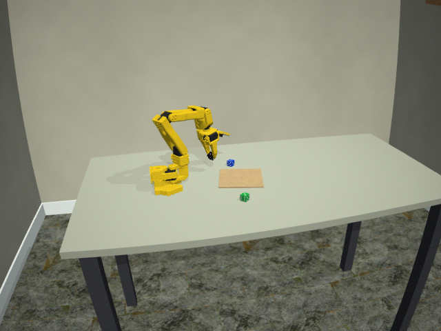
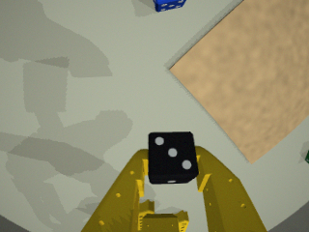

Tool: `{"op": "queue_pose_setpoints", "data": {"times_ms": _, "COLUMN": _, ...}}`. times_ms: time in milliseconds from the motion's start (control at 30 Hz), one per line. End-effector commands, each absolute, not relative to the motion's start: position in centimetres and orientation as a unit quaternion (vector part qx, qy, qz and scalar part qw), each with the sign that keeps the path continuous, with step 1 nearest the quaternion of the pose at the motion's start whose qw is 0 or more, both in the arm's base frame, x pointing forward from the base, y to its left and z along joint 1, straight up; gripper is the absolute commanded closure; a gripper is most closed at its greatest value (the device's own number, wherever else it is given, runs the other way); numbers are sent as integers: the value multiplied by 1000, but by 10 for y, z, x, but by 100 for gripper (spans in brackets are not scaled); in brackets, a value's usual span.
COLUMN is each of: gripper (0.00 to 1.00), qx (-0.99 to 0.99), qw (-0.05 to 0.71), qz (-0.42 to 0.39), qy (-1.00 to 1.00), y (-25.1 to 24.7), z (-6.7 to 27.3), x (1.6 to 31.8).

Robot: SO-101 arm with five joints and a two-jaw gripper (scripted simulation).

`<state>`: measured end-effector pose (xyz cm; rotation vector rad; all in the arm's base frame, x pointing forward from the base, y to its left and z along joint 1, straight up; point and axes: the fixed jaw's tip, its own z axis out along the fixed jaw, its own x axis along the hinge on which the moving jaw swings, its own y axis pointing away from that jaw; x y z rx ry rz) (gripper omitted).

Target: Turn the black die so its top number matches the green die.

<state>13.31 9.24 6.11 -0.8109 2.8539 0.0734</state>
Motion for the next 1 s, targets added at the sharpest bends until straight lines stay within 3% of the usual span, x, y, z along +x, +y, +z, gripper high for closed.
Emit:
{"op": "queue_pose_setpoints", "data": {"times_ms": 0, "gripper": 100, "qx": -254, "qw": 147, "qz": 38, "qy": 955, "y": 90, "z": 70, "x": 146}}
{"op": "queue_pose_setpoints", "data": {"times_ms": 267, "gripper": 100, "qx": -218, "qw": 215, "qz": 42, "qy": 951, "y": 80, "z": 73, "x": 159}}
{"op": "queue_pose_setpoints", "data": {"times_ms": 700, "gripper": 100, "qx": -208, "qw": 233, "qz": 43, "qy": 949, "y": 77, "z": 73, "x": 164}}
{"op": "queue_pose_setpoints", "data": {"times_ms": 967, "gripper": 100, "qx": -168, "qw": 305, "qz": 45, "qy": 936, "y": 69, "z": 72, "x": 181}}
